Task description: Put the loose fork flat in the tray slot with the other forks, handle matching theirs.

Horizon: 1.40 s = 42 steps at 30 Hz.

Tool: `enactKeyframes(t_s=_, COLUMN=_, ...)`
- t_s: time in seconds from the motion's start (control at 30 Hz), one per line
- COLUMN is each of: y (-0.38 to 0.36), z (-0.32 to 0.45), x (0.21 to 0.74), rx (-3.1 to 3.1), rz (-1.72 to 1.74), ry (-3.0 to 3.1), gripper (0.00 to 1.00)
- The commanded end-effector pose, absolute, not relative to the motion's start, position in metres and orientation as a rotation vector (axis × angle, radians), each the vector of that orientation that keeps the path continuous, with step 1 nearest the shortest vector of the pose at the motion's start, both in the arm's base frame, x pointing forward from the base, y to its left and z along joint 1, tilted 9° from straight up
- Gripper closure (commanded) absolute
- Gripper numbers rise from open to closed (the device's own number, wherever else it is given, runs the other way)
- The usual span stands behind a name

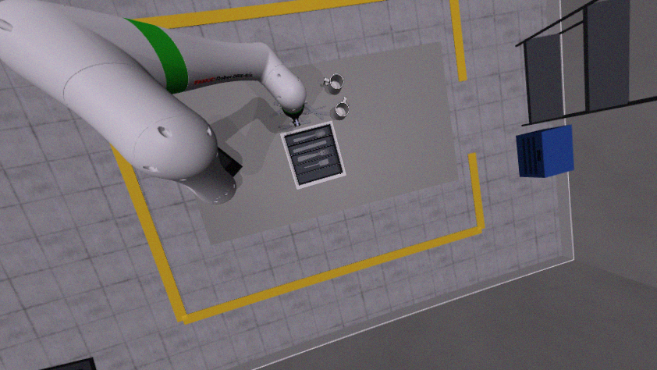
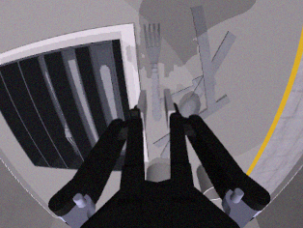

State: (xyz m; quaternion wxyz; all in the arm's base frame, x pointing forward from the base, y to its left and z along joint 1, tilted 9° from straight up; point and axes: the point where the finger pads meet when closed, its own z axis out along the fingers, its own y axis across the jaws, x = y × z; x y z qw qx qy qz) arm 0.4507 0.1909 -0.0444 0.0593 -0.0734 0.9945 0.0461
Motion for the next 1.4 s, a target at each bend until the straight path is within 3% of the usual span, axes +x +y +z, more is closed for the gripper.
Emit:
enactKeyframes(t_s=0.0, y=0.191, z=-0.044, x=0.451, rx=-0.222, rz=0.140, ry=3.011, gripper=0.82)
enactKeyframes(t_s=1.37, y=0.195, z=-0.084, x=0.455, rx=-0.222, rz=0.140, ry=3.011, gripper=0.82)
